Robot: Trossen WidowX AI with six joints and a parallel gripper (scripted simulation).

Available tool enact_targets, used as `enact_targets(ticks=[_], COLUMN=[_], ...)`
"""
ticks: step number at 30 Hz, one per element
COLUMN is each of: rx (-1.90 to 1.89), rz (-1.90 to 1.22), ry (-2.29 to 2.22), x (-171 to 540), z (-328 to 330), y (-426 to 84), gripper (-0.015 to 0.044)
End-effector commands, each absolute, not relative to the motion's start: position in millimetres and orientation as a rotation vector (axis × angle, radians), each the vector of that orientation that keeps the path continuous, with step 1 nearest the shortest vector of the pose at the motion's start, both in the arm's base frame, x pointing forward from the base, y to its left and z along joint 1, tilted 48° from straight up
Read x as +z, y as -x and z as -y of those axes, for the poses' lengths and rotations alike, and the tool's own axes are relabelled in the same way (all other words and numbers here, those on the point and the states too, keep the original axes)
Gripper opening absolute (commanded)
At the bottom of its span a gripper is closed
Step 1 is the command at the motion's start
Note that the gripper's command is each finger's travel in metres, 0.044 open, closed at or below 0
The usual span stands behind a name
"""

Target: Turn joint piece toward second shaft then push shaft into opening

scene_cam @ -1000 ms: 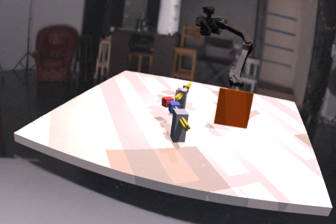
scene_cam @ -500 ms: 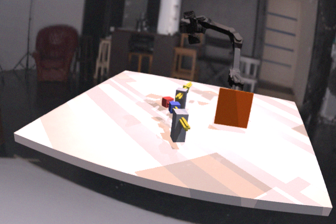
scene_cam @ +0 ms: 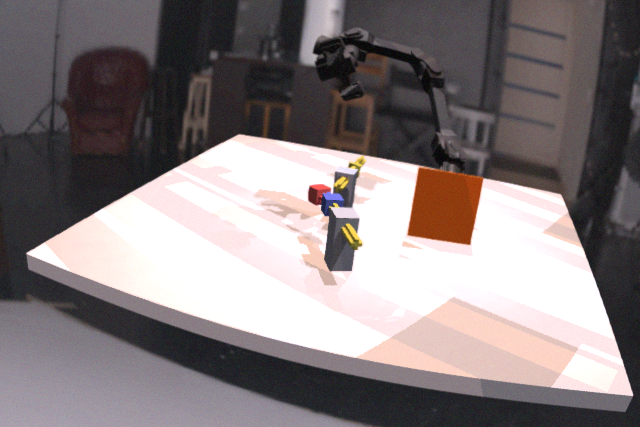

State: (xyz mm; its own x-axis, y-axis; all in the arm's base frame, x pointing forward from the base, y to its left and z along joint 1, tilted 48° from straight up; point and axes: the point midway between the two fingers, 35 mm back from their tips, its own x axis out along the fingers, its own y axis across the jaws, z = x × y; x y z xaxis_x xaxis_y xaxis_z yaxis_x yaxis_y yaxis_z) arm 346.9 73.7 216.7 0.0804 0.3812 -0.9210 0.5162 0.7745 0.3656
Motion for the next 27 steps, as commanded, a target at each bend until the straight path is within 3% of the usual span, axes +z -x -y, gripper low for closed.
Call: enact_targets(ticks=[1, 27], rx=[-0.204, -0.707], rz=[-1.567, -1.594], ry=[-0.674, 0.126], x=[194, 50], z=[-72, -64], y=[-353, -373], gripper=[0.0440, 0.0440])
